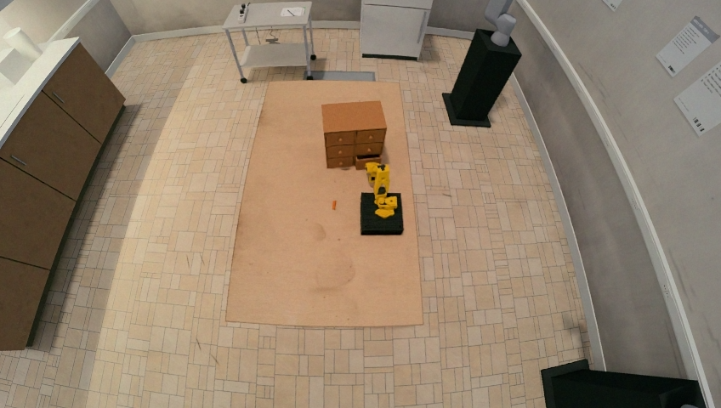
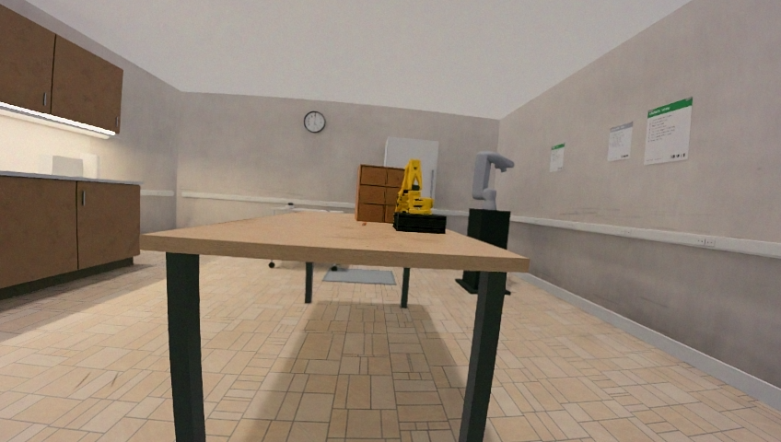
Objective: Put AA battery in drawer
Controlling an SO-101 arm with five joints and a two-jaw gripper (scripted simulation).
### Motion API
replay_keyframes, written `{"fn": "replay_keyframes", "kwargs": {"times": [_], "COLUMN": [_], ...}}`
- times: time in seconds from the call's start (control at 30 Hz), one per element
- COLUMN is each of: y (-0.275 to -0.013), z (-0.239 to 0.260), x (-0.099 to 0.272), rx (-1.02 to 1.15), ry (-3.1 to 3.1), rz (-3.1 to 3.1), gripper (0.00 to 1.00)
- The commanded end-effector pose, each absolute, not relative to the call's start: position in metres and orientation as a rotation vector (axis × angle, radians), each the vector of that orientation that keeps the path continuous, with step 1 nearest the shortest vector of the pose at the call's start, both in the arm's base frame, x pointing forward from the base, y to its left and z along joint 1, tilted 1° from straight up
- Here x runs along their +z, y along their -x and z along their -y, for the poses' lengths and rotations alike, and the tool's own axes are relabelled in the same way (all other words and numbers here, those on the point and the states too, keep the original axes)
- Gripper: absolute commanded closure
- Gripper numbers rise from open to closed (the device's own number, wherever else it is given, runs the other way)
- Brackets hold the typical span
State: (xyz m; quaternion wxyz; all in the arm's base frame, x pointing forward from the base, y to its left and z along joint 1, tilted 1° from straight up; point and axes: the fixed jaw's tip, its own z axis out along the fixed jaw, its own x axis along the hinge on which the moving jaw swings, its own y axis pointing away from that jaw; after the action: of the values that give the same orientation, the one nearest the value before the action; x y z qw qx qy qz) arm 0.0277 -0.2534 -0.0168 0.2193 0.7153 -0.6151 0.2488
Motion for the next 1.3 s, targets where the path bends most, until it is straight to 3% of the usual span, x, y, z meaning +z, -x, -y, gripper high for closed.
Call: {"fn": "replay_keyframes", "kwargs": {"times": [0.0, 1.27], "y": [-0.031, -0.033], "z": [0.259, 0.282], "x": [-0.017, -0.016], "rx": [0.699, 0.698], "ry": [-1.983, -1.977], "rz": [1.699, 1.704], "gripper": [1.00, 1.00]}}
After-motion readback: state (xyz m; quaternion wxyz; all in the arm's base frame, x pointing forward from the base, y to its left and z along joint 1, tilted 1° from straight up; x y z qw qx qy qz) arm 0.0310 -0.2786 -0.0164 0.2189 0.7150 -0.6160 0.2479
